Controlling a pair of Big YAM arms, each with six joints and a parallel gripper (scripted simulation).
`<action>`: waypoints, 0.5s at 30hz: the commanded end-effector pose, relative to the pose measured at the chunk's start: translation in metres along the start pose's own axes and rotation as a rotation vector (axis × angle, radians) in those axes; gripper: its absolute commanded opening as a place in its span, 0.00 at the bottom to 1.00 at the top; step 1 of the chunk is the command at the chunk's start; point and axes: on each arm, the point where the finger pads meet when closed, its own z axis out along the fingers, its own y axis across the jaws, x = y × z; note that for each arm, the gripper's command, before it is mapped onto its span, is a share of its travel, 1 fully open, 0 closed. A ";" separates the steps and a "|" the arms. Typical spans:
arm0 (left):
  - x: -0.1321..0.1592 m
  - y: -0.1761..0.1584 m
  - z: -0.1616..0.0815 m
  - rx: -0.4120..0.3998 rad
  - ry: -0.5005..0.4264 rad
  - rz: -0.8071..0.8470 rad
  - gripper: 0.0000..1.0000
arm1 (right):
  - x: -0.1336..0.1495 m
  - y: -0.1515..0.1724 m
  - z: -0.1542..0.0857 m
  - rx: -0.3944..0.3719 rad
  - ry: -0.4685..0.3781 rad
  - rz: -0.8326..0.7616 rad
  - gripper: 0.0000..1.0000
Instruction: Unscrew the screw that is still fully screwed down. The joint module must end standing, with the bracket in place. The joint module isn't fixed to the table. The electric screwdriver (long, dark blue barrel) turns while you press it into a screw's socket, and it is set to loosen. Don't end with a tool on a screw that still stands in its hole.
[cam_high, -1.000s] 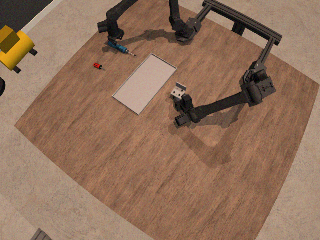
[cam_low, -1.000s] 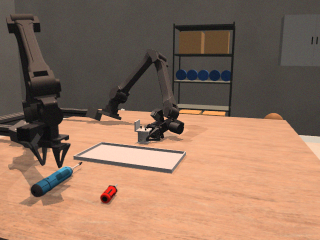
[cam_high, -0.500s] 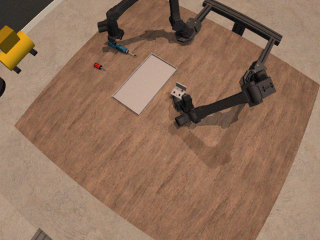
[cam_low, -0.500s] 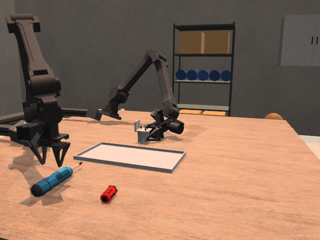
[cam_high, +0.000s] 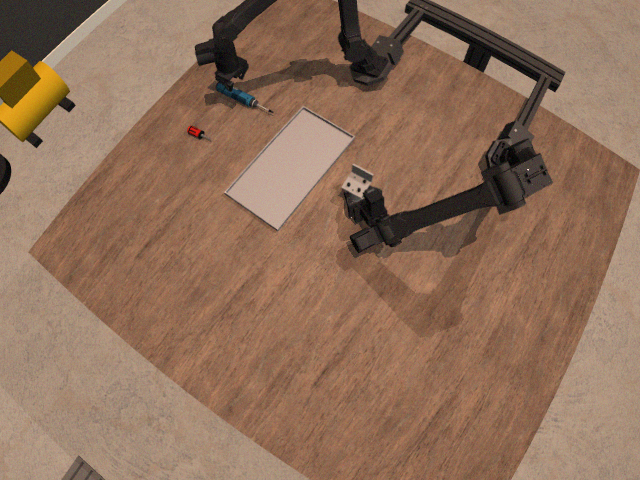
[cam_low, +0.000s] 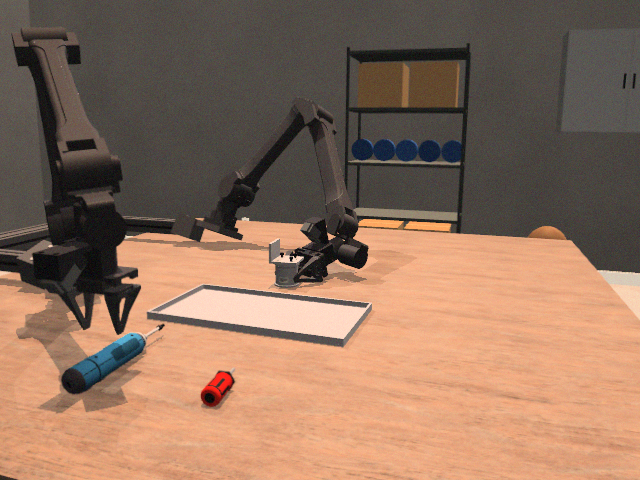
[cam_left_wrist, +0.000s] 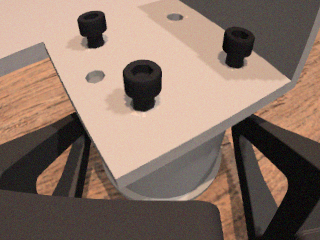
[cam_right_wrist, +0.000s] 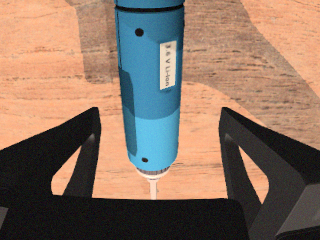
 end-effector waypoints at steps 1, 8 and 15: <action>-0.004 0.008 -0.003 -0.011 -0.001 0.017 0.77 | -0.019 0.023 -0.032 -0.058 -0.055 0.006 0.65; -0.004 0.008 -0.003 -0.011 -0.001 0.017 0.77 | -0.019 0.023 -0.032 -0.058 -0.055 0.006 0.65; -0.004 0.008 -0.003 -0.011 -0.001 0.017 0.86 | -0.019 0.023 -0.032 -0.058 -0.055 0.006 0.65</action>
